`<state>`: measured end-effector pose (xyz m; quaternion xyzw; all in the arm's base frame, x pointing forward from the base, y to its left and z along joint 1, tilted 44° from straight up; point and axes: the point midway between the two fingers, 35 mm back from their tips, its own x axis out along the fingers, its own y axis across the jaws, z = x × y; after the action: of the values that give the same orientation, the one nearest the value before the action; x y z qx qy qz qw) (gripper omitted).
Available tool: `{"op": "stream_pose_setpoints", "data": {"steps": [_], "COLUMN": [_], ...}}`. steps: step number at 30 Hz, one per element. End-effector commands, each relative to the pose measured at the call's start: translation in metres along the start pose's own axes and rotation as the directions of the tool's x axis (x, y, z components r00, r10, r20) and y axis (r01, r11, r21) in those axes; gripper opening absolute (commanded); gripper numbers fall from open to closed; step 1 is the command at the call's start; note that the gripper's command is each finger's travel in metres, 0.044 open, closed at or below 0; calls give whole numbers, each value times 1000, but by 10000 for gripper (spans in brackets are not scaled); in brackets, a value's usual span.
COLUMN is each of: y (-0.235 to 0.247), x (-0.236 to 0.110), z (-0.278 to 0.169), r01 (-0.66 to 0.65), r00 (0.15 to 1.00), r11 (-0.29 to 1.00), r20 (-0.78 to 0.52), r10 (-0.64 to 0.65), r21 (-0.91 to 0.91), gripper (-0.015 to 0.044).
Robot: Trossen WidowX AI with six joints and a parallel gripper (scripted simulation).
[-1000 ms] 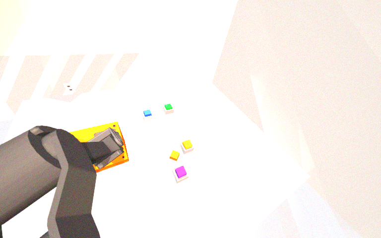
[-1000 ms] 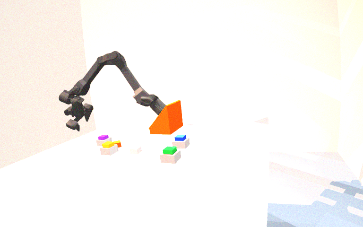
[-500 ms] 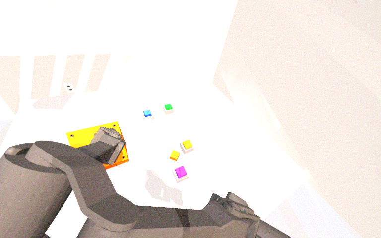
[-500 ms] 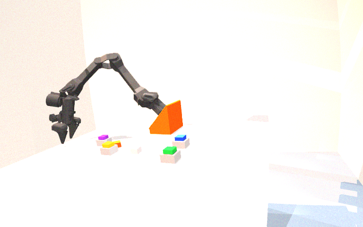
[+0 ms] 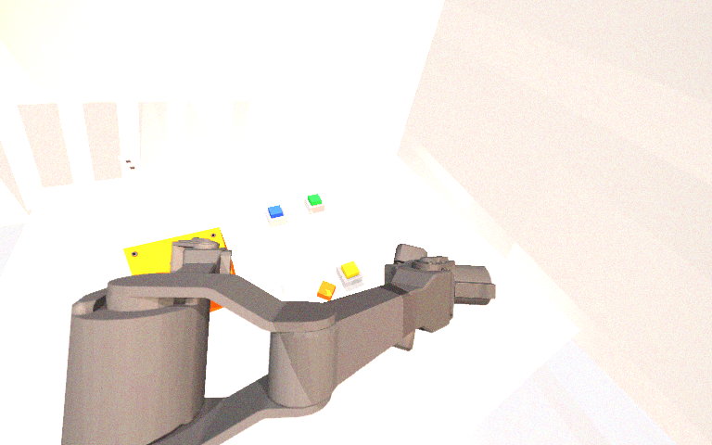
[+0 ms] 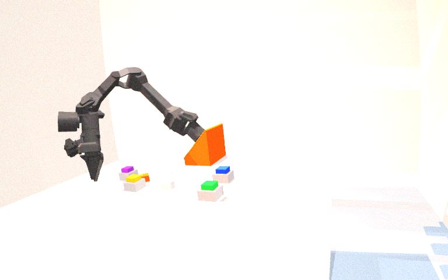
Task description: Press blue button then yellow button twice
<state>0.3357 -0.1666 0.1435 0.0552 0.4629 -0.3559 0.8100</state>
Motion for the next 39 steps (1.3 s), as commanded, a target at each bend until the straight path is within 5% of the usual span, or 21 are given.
{"op": "stream_pose_setpoints", "data": {"steps": [1, 16, 29, 39], "y": [60, 185, 193, 188], "x": [6, -25, -64, -65], "z": [-43, -205, -343, -357], "r01": [-64, -77, 127, 162], "r00": [991, 942, 939, 939], "r11": [993, 903, 735, 711], "r20": [-122, -328, -158, -115], "r10": [51, -73, -306, -325], "r21": [-102, -423, -667, -685], "gripper": [400, 400, 400, 374]}}
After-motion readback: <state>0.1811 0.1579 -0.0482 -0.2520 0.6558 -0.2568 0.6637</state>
